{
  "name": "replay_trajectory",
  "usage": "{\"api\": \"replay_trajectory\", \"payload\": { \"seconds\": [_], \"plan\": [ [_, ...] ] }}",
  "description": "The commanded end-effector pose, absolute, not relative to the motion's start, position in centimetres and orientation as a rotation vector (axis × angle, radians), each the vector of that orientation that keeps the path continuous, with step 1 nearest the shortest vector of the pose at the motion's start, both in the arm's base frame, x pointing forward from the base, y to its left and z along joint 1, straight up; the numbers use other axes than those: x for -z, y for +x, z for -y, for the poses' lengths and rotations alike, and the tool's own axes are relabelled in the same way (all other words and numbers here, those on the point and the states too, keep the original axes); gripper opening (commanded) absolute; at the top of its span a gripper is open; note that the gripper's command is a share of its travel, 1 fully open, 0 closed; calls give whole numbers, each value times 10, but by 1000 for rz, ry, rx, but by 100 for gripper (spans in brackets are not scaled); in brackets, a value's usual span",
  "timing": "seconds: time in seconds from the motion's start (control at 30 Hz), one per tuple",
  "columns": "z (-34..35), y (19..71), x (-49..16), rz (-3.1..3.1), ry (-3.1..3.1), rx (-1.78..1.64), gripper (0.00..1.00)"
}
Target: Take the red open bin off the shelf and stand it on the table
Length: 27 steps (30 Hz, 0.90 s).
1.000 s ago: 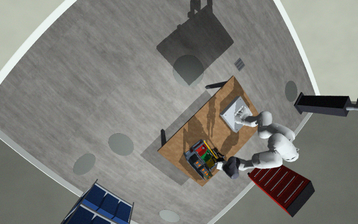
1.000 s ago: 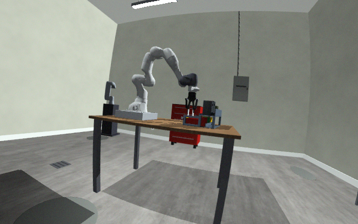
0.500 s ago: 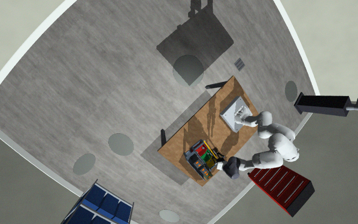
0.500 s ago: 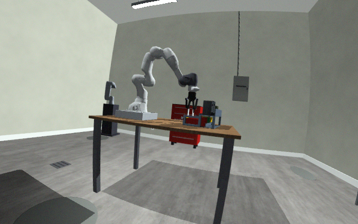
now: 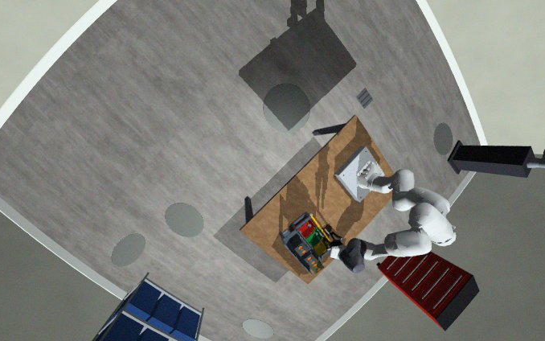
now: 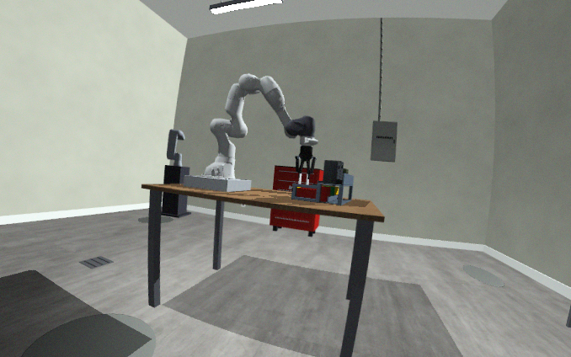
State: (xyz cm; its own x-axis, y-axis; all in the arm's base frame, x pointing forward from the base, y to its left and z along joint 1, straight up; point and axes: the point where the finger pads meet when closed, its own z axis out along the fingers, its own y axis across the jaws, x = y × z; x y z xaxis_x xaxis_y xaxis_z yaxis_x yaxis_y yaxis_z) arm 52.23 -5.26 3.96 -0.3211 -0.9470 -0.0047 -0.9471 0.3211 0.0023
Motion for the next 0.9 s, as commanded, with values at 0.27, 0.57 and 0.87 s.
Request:
{"api": "replay_trajectory", "payload": {
  "seconds": [0.27,0.57,0.87],
  "plan": [
    [53,520,-41,-2552,-1834,-10,28],
    [53,521,-37,-2551,-1831,-8,28],
    [53,521,-31,-2552,-1834,-10,28]
  ]
}}
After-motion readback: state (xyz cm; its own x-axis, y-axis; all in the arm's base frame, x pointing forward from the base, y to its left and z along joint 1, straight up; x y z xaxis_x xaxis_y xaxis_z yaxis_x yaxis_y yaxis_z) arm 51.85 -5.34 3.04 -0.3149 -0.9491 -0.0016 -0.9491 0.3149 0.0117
